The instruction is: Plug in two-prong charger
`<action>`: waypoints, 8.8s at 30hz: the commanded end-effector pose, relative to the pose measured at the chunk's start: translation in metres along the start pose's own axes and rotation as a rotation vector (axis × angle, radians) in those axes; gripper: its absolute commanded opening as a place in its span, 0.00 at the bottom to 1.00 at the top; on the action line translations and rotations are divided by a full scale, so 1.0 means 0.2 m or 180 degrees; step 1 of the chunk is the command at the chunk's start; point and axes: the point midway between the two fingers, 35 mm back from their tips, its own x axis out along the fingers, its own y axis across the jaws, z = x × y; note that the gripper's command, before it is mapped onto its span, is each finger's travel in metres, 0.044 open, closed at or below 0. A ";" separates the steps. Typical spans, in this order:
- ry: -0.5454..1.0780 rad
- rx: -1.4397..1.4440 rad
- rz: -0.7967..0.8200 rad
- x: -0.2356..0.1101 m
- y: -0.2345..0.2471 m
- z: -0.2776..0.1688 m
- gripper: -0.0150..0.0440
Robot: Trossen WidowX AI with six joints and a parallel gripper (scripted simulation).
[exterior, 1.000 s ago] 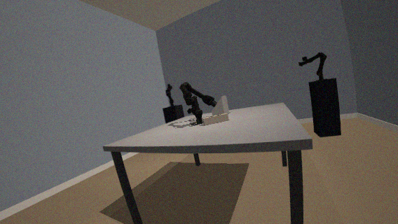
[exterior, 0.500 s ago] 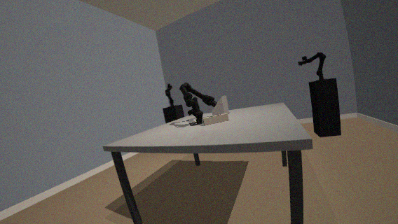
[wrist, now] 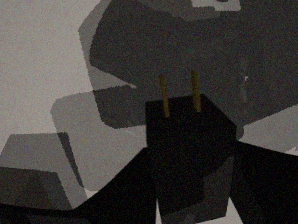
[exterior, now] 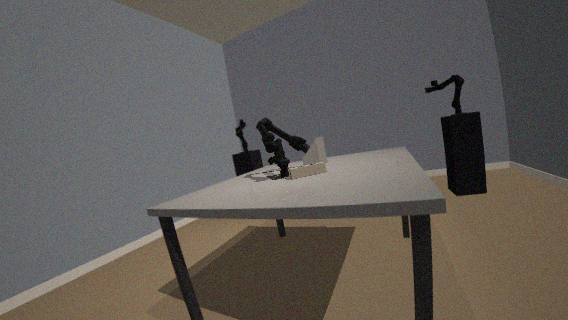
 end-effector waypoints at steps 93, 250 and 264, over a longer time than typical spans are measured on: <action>0.0010 -0.3960 -0.0268 -0.05 0.03 -0.38 0.25; 0.0033 -0.4740 -0.0320 -0.01 0.38 -0.42 0.25; 0.0033 -0.4739 -0.0320 -0.01 0.40 -0.42 0.25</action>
